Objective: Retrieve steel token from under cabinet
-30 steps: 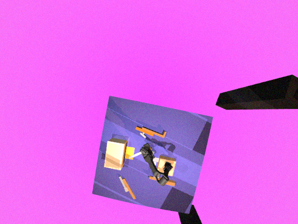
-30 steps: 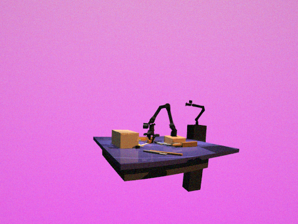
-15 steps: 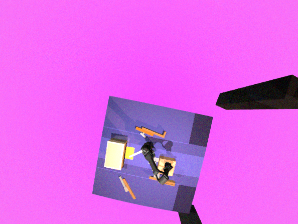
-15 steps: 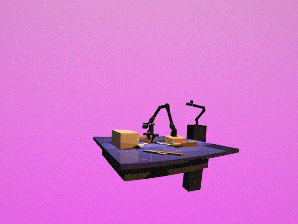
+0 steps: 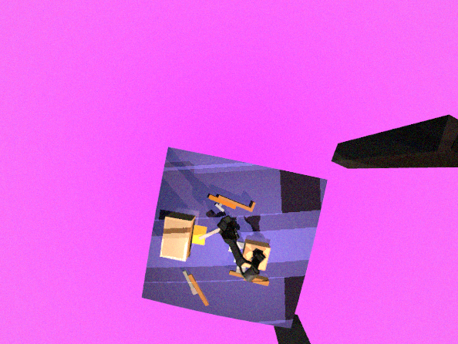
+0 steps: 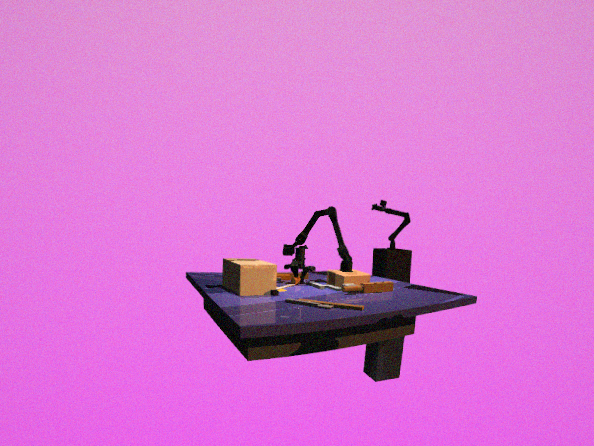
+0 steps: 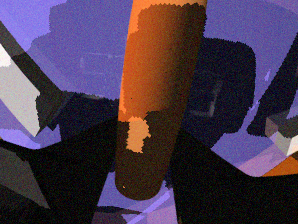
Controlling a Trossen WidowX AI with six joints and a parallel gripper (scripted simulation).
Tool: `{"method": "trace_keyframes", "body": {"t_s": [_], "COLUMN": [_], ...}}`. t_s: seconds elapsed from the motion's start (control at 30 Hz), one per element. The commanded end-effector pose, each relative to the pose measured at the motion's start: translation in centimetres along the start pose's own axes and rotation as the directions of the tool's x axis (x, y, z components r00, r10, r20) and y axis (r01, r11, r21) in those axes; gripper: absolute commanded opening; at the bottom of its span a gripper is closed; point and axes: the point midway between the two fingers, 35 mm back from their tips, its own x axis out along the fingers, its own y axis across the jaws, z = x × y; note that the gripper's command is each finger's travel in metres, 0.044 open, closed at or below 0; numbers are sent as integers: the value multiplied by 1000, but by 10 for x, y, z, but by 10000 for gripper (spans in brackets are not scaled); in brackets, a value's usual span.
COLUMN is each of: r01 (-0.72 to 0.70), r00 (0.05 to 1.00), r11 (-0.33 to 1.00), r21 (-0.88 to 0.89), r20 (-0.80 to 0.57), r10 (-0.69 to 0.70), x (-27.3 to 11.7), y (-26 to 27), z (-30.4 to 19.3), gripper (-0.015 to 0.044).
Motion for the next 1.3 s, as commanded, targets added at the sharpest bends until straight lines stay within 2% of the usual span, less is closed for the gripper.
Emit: {"method": "trace_keyframes", "body": {"t_s": [0.0, 1.27], "r01": [10, 13], "r00": [1000, 1000], "r11": [1000, 1000], "r21": [1, 1], "r20": [0, -2], "r10": [-10, -13], "x": [-2, -3], "y": [-7, -47], "z": [-3, -32], "gripper": [0, 0]}}
